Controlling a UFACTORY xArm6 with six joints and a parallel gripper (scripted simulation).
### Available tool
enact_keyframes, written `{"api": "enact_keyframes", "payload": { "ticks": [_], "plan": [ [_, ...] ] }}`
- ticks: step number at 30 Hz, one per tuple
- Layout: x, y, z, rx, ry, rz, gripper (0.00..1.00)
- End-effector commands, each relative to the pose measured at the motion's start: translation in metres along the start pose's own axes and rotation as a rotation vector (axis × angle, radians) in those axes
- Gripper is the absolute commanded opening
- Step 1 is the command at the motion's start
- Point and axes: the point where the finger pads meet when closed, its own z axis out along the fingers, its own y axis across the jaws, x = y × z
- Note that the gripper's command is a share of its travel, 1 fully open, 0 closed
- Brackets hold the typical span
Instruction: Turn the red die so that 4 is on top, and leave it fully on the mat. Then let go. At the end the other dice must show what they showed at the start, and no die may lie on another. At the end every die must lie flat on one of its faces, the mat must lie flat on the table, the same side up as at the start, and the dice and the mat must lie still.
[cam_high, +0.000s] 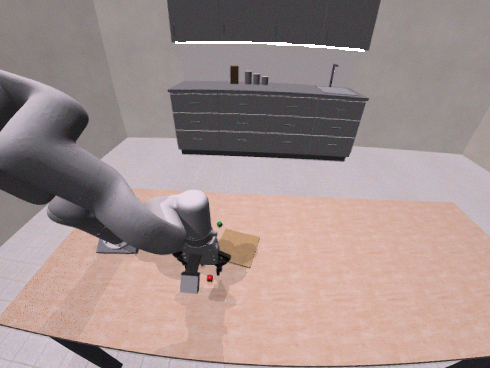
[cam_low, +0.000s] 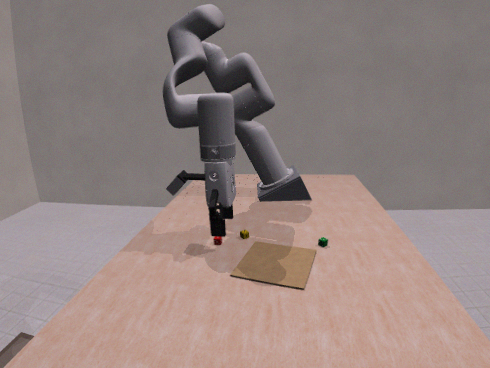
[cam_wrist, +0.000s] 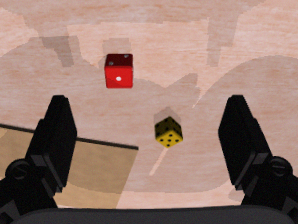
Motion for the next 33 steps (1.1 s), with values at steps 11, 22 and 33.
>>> {"api": "enact_keyframes", "payload": {
  "ticks": [11, 22, 33],
  "plan": [
    [-0.0289, 0.0159, -0.0015, 0.005, 0.002, 0.002, 1.00],
    [-0.0289, 0.0159, -0.0015, 0.005, 0.002, 0.002, 1.00],
    [-0.0289, 0.0159, -0.0015, 0.005, 0.002, 0.002, 1.00]
  ]
}}
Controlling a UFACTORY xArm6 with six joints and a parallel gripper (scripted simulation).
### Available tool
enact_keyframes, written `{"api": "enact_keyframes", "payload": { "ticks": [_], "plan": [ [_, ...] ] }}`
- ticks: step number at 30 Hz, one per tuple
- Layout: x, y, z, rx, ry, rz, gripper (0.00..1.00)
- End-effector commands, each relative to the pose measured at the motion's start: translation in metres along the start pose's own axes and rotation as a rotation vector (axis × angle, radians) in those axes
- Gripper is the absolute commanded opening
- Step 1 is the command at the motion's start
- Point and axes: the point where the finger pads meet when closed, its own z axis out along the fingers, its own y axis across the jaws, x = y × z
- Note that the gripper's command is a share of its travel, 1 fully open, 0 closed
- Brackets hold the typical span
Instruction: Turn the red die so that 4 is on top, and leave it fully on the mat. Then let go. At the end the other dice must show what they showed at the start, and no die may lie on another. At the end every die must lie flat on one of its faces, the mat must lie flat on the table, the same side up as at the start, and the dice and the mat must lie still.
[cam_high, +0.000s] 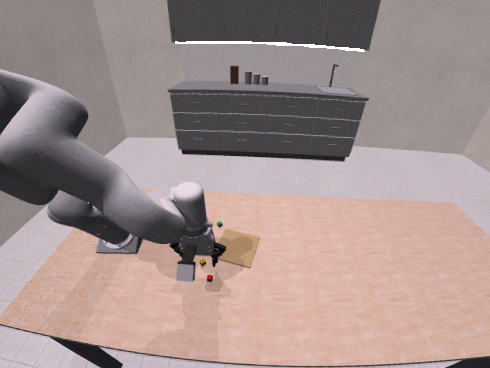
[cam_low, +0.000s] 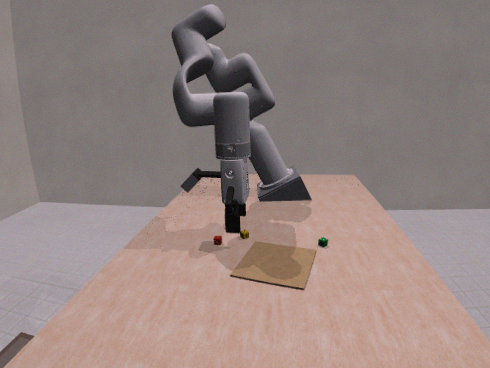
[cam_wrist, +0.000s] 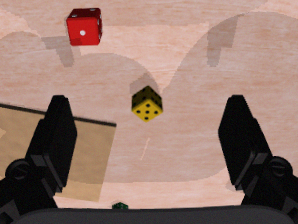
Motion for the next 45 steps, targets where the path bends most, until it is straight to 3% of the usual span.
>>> {"api": "enact_keyframes", "payload": {
  "ticks": [1, 25, 30, 36, 38, 45],
  "plan": [
    [0.000, -0.001, -0.001, 0.003, 0.000, 0.001, 1.00],
    [-0.011, -0.003, -0.001, 0.003, 0.000, 0.001, 1.00],
    [-0.038, -0.008, -0.001, 0.003, 0.000, 0.001, 1.00],
    [-0.092, -0.017, -0.001, 0.003, 0.000, 0.001, 1.00],
    [-0.092, -0.017, -0.001, 0.003, 0.000, 0.001, 1.00],
    [-0.151, -0.028, -0.001, 0.003, 0.000, 0.001, 1.00]
  ]
}}
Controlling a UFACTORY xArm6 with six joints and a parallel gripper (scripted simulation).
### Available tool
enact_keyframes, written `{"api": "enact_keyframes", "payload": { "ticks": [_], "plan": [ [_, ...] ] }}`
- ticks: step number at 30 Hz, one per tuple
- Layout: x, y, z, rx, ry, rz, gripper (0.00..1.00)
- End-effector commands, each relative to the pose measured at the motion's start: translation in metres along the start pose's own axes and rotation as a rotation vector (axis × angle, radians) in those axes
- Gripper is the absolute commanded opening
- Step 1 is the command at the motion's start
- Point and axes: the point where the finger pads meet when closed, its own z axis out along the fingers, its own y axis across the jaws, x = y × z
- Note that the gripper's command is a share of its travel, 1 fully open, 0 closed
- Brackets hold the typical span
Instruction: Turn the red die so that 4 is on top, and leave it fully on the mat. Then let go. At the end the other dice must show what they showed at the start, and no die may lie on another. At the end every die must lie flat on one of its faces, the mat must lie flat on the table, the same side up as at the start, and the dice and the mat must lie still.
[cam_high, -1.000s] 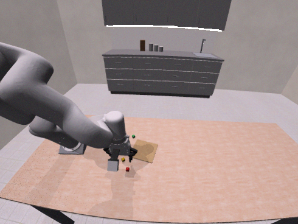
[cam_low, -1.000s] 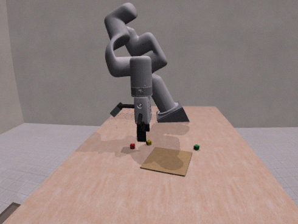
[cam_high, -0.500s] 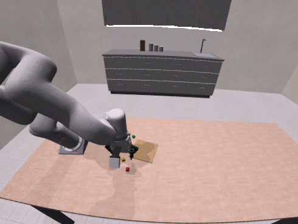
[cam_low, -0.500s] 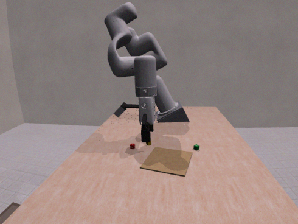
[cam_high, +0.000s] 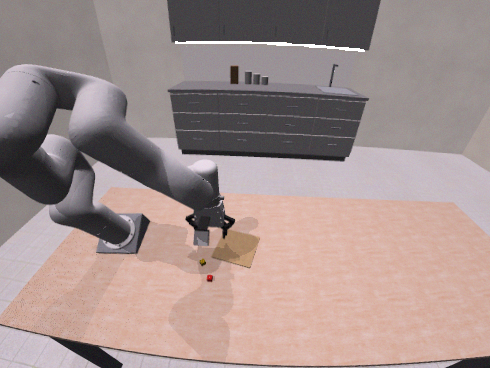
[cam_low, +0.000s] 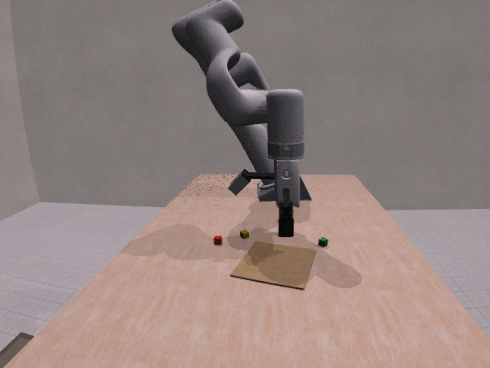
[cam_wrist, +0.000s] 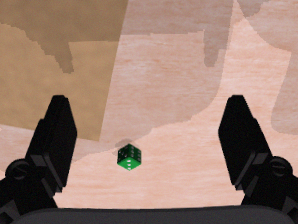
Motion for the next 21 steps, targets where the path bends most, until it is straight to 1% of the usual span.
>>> {"api": "enact_keyframes", "payload": {
  "ticks": [1, 4, 7, 21],
  "plan": [
    [-0.043, -0.012, 0.002, 0.000, 0.008, 0.004, 1.00],
    [-0.057, -0.015, 0.002, 0.000, 0.008, 0.004, 1.00],
    [-0.065, -0.016, 0.002, 0.000, 0.008, 0.004, 1.00],
    [-0.067, -0.016, 0.002, 0.000, 0.008, 0.004, 1.00]
  ]
}}
